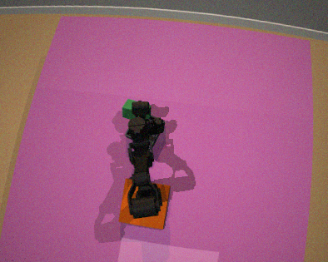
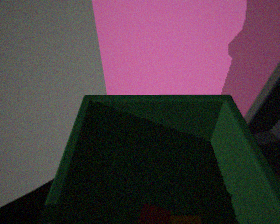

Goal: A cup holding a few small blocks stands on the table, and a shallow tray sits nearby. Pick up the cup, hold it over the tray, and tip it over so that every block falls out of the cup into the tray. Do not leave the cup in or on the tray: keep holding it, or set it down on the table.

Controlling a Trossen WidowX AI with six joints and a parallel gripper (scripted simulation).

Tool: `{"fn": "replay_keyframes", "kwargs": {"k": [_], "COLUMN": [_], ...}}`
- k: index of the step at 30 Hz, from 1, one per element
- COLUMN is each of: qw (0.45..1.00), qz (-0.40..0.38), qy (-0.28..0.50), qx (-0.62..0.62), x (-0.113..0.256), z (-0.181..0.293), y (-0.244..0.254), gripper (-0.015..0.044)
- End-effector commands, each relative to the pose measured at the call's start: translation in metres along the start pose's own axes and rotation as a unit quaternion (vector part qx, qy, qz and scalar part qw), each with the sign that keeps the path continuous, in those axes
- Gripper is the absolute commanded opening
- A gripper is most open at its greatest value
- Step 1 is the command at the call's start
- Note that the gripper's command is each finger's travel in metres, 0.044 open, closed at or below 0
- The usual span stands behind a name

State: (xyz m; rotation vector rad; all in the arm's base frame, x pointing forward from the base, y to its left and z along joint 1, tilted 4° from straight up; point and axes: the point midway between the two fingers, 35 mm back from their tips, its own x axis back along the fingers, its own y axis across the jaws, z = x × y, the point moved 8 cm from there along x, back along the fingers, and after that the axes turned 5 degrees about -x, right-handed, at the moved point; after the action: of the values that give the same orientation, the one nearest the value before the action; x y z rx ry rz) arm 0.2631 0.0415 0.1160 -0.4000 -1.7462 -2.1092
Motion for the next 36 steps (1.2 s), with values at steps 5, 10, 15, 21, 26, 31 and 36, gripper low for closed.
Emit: {"fn": "replay_keyframes", "kwargs": {"k": [5,10,15,21,26,31,36], "qw": [0.996,0.990,0.981,0.967,0.951,0.933,0.912], "qz": [-0.002,-0.002,-0.002,-0.002,-0.002,-0.002,-0.002], "qy": [-0.002,-0.002,-0.002,-0.002,-0.001,-0.001,-0.001], "qx": [-0.084,-0.139,-0.193,-0.256,-0.309,-0.360,-0.411], "x": [-0.0008,-0.0012,-0.0017,-0.0023,-0.0027,-0.0032,-0.0036], "z": [-0.0002,-0.0002,-0.0002,-0.0002,-0.0002,-0.0001,-0.0001], "y": [-0.0004,-0.0008,-0.0012,-0.0016,-0.0020,-0.0024,-0.0028], "gripper": [0.0000,0.0000,0.0000,0.0000,0.0000,0.0000,0.0000]}}
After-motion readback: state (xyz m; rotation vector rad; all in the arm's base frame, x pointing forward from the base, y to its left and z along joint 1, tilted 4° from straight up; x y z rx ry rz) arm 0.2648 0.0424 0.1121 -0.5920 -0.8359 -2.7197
